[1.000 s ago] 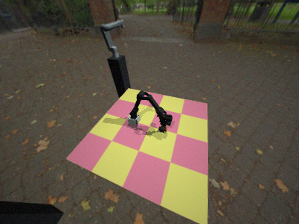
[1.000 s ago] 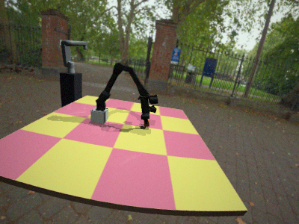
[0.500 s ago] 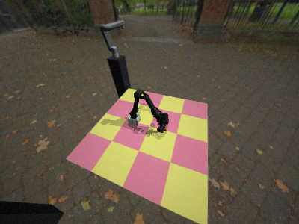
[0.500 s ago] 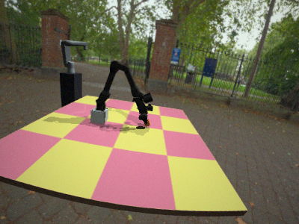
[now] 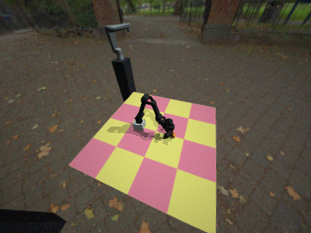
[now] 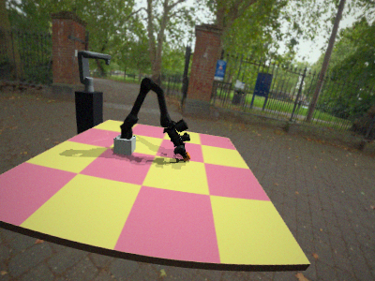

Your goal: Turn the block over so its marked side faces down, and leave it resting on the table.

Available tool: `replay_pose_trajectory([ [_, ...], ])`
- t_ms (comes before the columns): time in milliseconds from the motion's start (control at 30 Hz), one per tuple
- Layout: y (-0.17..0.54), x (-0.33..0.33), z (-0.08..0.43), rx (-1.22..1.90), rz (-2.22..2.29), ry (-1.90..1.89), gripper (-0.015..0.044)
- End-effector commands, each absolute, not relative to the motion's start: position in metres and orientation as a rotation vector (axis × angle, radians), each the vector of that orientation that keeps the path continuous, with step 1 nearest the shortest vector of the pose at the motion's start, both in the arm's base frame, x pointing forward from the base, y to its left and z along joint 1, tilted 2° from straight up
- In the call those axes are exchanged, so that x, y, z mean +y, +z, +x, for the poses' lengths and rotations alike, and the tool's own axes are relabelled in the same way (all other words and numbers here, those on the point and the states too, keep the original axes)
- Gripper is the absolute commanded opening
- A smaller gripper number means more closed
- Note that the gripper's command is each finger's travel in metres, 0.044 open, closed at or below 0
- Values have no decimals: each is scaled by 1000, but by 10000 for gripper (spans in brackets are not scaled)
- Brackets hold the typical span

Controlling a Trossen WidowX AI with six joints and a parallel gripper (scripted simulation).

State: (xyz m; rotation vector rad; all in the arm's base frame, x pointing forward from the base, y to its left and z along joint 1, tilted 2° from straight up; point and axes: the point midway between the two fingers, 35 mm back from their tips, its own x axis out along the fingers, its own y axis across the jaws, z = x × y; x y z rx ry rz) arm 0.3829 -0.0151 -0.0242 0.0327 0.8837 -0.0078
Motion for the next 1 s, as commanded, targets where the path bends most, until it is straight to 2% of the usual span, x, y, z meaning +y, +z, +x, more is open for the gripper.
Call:
replay_pose_trajectory([
  [0,-32,-14,383,840,40,-8,0],
  [967,-36,-13,368,478,39,-13,0],
])
